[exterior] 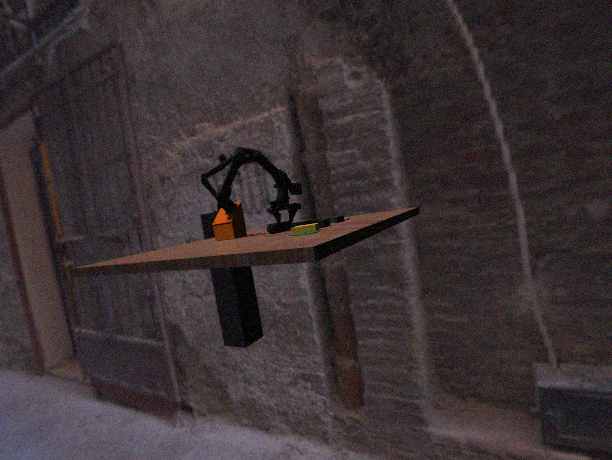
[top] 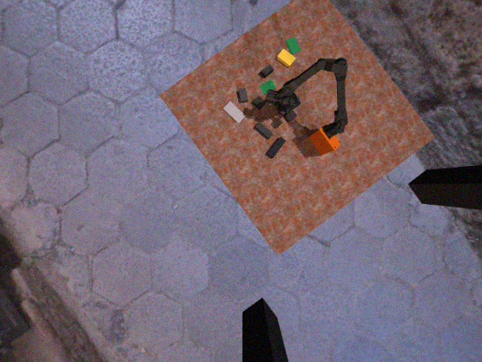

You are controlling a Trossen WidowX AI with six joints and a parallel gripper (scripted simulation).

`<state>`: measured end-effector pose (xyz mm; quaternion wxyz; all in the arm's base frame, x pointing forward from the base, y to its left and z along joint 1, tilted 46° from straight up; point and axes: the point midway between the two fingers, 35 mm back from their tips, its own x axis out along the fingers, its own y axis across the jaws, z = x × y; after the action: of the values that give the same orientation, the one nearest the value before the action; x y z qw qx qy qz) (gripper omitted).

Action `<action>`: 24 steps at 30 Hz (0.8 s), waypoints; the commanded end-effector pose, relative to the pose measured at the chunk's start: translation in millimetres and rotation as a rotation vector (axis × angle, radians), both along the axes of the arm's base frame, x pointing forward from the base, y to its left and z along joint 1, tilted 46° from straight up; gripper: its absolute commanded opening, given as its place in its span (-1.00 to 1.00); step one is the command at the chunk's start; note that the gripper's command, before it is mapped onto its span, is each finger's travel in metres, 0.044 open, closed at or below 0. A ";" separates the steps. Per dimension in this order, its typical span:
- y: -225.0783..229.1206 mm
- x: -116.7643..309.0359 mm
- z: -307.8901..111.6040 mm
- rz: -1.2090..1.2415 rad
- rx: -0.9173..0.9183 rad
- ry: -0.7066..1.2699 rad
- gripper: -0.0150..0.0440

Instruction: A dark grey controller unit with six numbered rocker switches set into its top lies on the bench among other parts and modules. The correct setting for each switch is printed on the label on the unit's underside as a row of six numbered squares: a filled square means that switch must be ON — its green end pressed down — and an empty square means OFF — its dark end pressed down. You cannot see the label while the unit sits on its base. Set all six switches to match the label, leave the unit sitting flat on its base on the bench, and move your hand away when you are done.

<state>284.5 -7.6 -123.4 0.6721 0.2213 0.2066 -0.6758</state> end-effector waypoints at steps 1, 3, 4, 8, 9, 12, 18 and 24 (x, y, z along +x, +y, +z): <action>1.0 -0.1 3.6 0.004 -0.004 0.004 0.65; 1.1 -0.1 4.2 0.004 -0.003 0.004 0.65; 1.0 -0.1 4.3 0.004 -0.002 0.004 0.65; 1.9 -0.1 6.1 0.004 0.000 0.004 0.64; 2.2 -0.1 6.8 0.004 0.000 0.004 0.64; 3.2 -0.1 9.1 0.004 0.003 0.004 0.64; 4.8 -0.2 13.5 0.004 0.012 0.004 0.64; 6.3 -0.2 18.3 0.005 0.024 0.004 0.64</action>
<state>283.6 -2.9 -110.1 0.6703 0.2251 0.2139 -0.6740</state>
